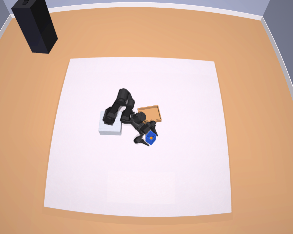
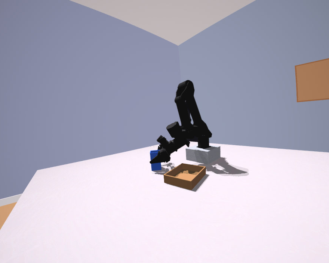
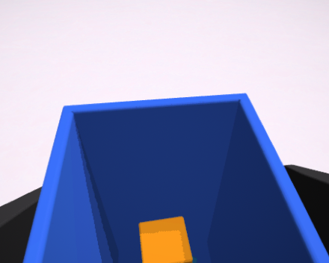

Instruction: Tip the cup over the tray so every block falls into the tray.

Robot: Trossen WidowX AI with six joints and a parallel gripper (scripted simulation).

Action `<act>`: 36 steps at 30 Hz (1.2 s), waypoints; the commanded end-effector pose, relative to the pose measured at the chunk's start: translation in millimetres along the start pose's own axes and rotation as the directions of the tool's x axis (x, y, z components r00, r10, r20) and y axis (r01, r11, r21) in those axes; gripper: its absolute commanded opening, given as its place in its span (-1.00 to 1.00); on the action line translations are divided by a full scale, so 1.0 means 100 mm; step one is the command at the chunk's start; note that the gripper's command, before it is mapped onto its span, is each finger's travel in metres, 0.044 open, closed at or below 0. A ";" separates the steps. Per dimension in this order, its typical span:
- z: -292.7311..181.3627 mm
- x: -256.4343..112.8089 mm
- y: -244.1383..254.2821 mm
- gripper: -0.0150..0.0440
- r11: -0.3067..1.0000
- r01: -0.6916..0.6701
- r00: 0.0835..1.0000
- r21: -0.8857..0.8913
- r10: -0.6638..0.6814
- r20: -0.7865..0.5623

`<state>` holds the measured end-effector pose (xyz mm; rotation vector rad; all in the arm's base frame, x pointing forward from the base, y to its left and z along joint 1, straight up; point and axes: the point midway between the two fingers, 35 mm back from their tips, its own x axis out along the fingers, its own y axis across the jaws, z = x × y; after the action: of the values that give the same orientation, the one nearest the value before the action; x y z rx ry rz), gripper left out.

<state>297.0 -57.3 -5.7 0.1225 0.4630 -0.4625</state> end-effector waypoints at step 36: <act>0.05 0.01 0.01 -0.39 1.000 -0.005 1.000 -0.006 0.005 -0.006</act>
<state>298.4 -58.3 -7.7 0.1191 0.4783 -0.4625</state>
